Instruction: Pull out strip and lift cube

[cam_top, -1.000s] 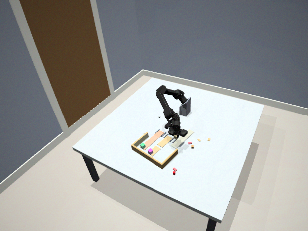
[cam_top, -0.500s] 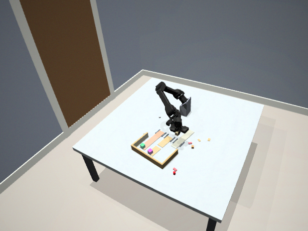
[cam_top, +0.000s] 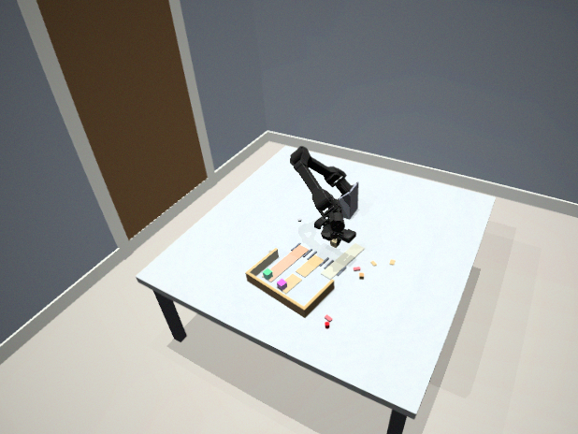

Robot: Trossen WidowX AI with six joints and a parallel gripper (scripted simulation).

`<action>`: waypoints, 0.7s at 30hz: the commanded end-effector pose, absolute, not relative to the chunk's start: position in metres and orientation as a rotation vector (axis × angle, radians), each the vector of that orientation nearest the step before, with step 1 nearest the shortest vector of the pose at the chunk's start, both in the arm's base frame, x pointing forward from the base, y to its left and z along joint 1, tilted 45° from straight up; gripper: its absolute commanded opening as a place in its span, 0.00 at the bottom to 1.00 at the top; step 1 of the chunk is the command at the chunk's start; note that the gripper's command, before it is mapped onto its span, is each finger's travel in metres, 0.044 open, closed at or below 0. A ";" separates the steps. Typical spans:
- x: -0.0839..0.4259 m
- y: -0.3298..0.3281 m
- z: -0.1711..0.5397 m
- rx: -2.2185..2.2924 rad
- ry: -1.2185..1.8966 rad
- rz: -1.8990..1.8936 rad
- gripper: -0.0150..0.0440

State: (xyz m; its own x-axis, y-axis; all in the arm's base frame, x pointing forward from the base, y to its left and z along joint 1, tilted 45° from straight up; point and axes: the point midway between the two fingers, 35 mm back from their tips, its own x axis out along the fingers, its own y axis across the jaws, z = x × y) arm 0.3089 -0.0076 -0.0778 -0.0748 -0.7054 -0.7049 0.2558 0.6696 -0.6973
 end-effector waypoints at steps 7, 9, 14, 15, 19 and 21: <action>0.298 0.009 -0.060 -0.393 1.445 -0.830 0.25; 0.298 0.015 -0.053 -0.393 1.445 -0.830 0.25; 0.298 0.016 -0.052 -0.393 1.445 -0.831 0.25; 0.298 0.016 -0.052 -0.393 1.445 -0.831 0.25; 0.298 0.016 -0.052 -0.393 1.445 -0.831 0.25; 0.298 0.016 -0.052 -0.393 1.445 -0.831 0.25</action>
